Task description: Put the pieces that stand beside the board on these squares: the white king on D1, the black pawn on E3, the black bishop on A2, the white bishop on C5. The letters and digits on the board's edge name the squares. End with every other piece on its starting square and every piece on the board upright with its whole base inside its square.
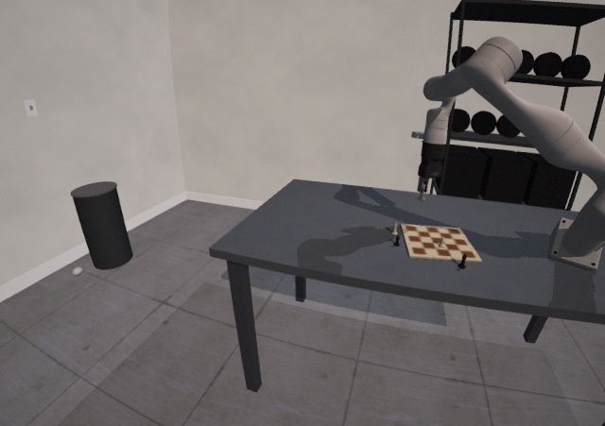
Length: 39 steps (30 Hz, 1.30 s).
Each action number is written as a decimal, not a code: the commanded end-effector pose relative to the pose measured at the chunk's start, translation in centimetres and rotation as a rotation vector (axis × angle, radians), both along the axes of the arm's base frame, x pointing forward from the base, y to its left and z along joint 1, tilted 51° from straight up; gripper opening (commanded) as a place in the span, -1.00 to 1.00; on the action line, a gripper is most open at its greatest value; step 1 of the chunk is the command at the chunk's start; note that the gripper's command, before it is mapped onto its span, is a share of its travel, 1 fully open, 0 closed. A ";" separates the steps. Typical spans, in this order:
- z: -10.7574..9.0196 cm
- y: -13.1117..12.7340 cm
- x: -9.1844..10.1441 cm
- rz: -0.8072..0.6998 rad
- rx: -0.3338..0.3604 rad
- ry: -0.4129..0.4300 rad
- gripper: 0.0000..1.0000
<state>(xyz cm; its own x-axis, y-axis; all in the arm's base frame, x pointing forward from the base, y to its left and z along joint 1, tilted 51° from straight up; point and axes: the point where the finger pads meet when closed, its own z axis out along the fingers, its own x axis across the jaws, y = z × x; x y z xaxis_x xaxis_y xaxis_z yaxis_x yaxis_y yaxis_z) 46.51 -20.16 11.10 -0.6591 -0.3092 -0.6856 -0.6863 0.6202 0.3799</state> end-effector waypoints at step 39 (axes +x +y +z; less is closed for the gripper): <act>2.3 6.4 -13.8 0.190 -0.098 -0.221 -1.00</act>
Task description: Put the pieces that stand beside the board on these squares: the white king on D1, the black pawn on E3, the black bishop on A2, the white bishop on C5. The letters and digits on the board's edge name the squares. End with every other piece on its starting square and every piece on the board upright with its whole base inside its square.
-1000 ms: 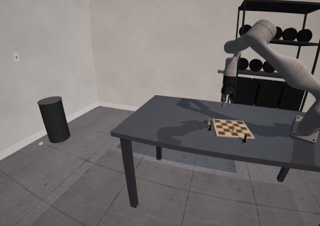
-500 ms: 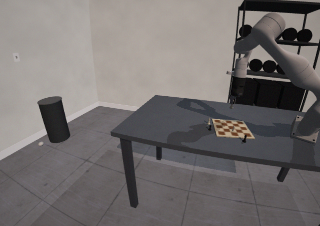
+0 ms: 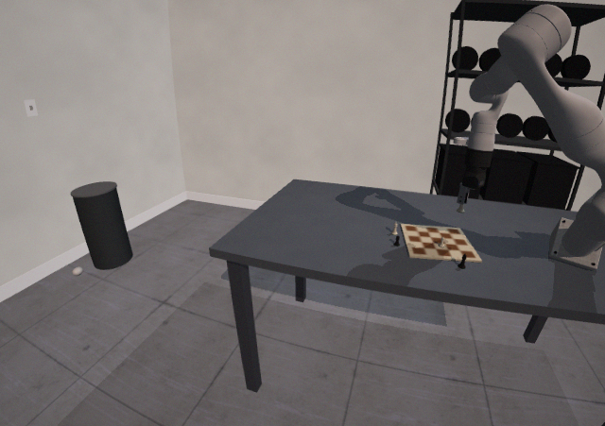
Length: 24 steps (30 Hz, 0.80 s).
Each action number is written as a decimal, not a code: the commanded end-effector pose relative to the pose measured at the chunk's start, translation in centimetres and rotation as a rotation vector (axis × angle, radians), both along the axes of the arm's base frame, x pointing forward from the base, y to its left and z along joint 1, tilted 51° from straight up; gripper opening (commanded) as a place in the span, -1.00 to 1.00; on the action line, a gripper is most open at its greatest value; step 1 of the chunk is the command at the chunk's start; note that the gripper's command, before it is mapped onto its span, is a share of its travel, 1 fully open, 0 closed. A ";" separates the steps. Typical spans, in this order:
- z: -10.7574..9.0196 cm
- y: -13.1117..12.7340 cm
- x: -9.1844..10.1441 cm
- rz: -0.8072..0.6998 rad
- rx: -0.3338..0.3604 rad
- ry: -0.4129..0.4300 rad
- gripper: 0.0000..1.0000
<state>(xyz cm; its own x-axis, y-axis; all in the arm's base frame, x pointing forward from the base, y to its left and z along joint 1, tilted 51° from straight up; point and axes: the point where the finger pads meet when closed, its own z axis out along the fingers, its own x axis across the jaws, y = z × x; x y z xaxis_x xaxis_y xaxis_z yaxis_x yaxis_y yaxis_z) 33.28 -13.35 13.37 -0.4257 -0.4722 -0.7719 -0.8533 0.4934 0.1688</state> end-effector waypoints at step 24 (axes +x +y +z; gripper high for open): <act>-1.0 0.8 -0.1 -0.003 -0.017 -0.008 -1.00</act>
